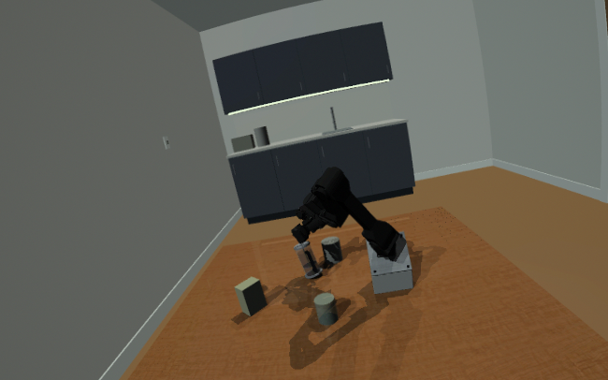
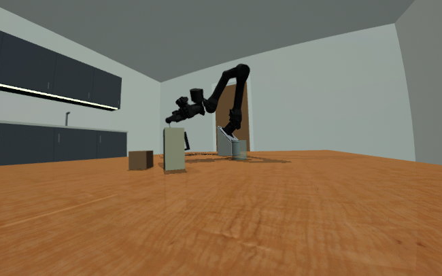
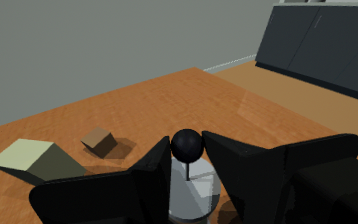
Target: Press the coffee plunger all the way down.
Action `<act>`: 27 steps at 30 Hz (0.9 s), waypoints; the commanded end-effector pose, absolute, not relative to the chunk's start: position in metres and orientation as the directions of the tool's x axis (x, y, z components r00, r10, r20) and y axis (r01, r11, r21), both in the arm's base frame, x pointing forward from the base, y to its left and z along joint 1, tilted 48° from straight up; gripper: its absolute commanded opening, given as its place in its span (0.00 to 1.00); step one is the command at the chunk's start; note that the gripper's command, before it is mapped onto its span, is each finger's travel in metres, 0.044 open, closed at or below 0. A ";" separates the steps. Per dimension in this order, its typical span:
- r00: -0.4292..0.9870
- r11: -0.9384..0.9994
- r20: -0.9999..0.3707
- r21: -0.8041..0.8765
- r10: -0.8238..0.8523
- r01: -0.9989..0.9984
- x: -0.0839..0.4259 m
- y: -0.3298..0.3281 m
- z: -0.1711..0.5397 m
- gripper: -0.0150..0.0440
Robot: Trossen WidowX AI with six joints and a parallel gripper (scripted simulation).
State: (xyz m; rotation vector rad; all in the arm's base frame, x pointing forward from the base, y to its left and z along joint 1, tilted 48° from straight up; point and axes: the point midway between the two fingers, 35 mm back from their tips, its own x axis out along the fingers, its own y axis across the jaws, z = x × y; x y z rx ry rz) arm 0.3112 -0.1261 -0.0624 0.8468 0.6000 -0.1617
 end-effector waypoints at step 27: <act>0.794 0.636 -0.588 0.674 0.156 0.374 0.313 -0.113 -0.078 0.45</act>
